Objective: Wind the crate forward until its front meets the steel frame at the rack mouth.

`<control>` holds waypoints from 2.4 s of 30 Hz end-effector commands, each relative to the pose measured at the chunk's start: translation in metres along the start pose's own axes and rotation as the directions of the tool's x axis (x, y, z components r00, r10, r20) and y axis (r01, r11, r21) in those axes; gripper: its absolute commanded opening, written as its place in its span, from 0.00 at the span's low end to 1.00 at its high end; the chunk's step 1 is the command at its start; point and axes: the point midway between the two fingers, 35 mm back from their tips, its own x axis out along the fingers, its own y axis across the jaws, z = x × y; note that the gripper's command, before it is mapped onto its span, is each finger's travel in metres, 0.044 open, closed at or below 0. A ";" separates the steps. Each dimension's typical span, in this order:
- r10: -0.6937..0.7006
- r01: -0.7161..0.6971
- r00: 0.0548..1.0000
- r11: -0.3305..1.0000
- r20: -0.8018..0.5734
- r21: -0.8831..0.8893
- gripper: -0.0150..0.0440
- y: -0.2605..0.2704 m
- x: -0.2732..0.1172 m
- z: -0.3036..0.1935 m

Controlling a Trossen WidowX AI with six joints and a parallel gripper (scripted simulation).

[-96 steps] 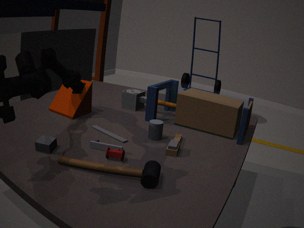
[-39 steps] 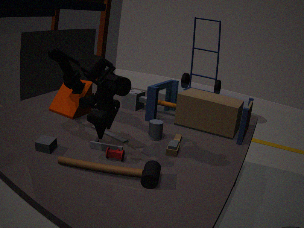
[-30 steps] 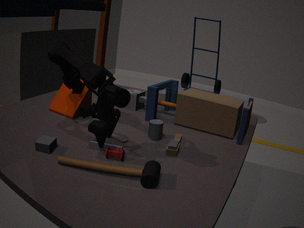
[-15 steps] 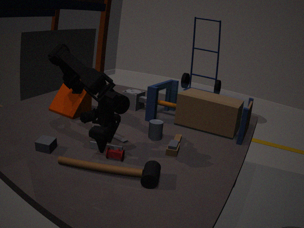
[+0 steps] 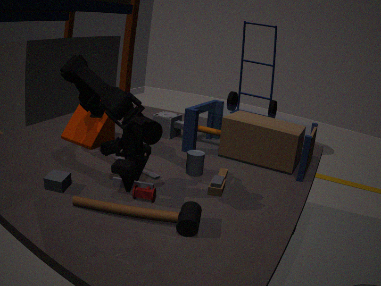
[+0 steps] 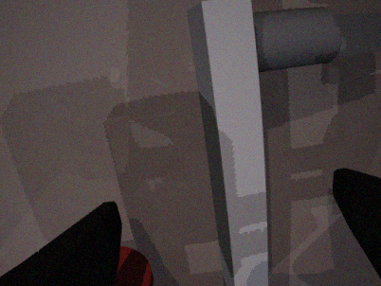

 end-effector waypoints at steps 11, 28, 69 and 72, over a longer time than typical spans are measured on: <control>0.000 0.000 1.000 1.000 0.000 0.001 0.74 0.000 0.000 0.000; 0.000 0.000 1.000 1.000 0.000 0.001 0.55 0.000 0.000 0.000; -0.015 0.015 1.000 1.000 0.000 -0.002 0.25 0.000 -0.152 0.000; -0.014 0.014 1.000 1.000 0.000 -0.002 0.25 0.000 -0.154 0.000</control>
